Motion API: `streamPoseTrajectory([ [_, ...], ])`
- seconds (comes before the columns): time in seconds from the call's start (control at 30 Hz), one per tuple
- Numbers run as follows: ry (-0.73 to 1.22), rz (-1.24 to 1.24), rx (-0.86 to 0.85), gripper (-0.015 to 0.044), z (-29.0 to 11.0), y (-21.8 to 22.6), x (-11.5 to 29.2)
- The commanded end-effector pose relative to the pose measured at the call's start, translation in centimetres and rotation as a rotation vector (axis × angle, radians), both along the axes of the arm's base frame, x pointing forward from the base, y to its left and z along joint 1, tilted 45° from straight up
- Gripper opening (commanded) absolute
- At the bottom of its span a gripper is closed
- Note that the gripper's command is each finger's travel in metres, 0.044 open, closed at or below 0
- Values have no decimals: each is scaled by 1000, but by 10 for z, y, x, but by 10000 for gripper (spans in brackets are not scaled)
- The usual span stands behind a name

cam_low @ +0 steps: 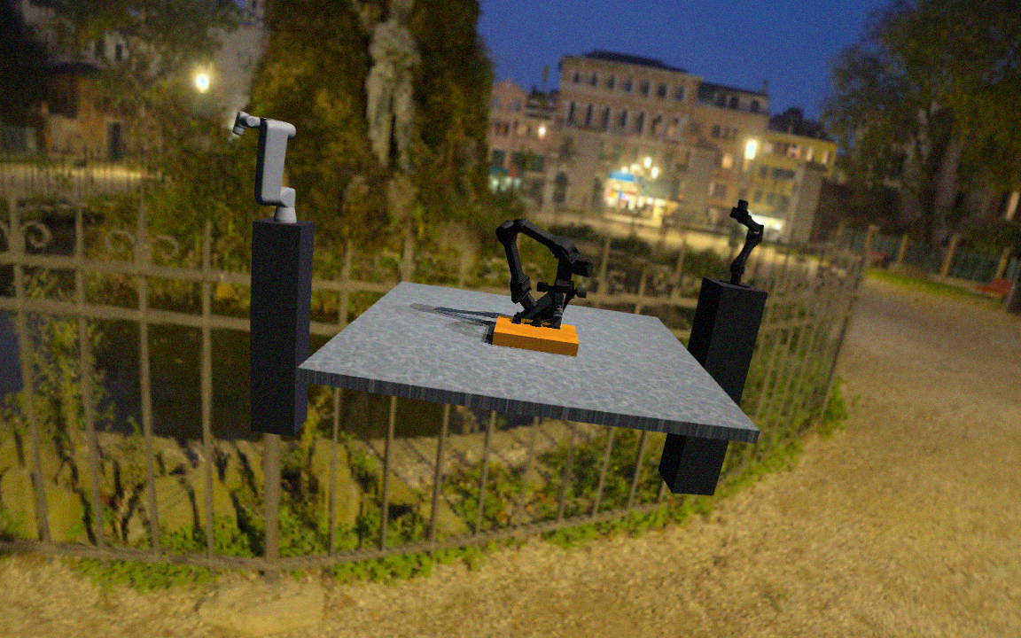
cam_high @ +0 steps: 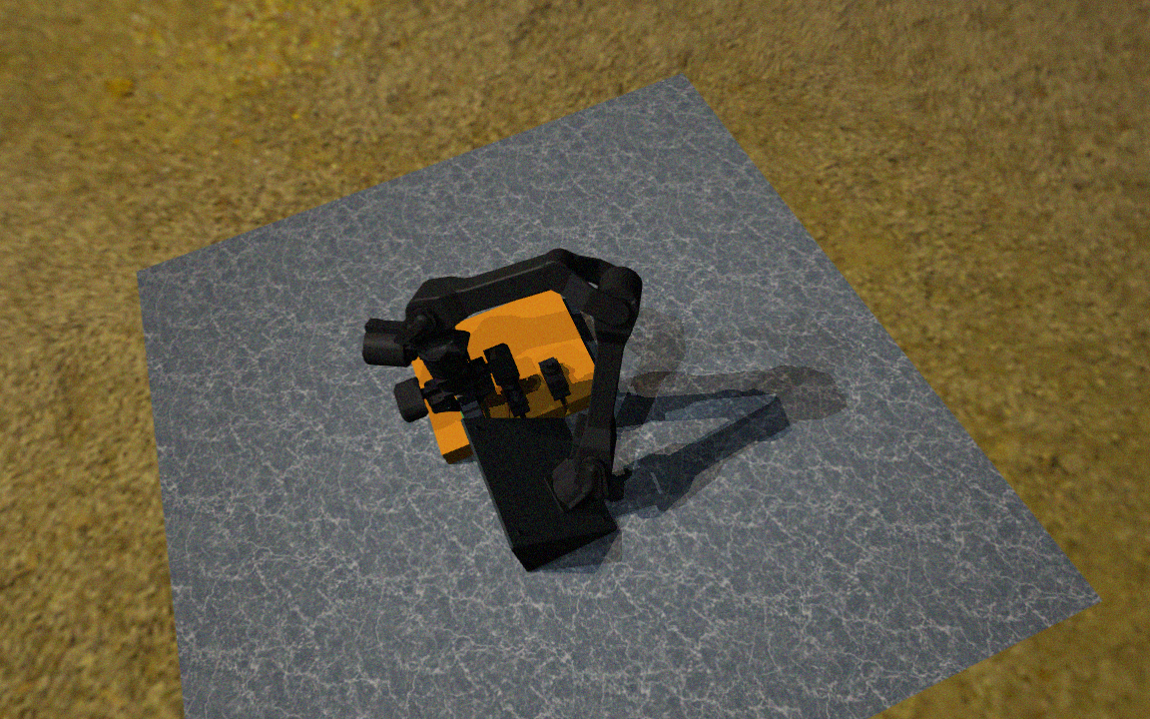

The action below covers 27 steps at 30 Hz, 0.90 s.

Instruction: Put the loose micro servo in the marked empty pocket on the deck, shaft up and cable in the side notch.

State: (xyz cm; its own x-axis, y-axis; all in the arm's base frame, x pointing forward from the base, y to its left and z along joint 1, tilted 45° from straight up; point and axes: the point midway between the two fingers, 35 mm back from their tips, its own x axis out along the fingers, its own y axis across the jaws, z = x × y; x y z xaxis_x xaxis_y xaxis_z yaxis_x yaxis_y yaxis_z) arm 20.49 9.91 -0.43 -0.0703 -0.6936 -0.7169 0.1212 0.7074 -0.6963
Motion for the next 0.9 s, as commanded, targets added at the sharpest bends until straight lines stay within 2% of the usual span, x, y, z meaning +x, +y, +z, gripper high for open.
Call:
streamPoseTrajectory([
  [0.0,-1,7,0,0,0,0,0],
  [0.87,-1,7,-1,0,-15,-15,-1],
])
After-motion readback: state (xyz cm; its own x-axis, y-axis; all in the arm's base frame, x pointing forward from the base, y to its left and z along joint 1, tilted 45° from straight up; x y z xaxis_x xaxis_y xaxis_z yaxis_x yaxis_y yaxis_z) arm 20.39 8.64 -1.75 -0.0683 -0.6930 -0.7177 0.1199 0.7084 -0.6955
